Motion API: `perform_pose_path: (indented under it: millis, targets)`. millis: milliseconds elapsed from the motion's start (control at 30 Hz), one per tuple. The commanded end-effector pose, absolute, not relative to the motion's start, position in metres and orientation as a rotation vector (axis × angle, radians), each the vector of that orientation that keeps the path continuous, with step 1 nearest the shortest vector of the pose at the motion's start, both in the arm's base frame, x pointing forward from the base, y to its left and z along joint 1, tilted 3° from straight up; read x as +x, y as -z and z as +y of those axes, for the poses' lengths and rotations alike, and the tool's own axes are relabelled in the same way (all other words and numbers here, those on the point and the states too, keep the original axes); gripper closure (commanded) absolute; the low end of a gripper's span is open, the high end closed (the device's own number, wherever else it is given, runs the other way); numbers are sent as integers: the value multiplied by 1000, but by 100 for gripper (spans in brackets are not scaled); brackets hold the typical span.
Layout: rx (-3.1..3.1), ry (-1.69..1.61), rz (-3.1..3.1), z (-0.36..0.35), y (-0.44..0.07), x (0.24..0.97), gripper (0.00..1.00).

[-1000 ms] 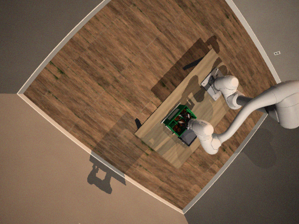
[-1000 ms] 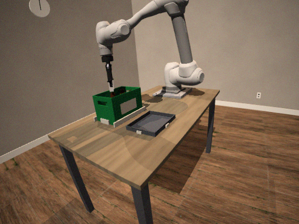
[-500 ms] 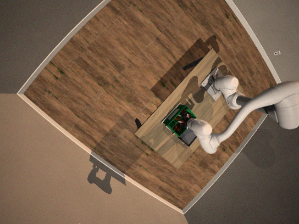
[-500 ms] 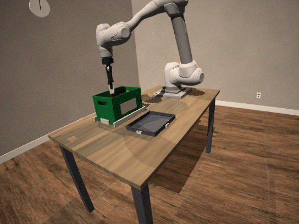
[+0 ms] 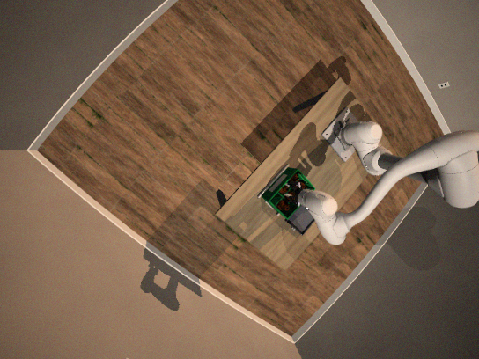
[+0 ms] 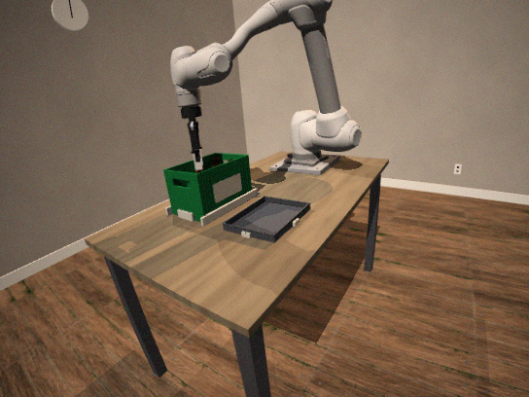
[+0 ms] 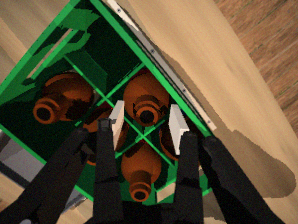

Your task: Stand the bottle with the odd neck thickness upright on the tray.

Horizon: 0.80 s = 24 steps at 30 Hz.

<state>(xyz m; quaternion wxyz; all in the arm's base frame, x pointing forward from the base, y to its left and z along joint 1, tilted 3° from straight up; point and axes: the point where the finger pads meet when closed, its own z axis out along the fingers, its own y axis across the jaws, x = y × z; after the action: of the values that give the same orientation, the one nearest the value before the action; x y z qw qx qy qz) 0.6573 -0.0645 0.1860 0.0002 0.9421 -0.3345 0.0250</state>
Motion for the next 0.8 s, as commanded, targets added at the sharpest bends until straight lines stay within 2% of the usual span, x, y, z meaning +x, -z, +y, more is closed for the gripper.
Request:
perform_pose_path:
  millis: [0, 767]
  targets:
    - [2959, -79, -1051, -65, -184, 657, 62]
    - [2959, -79, -1051, -65, -179, 658, 62]
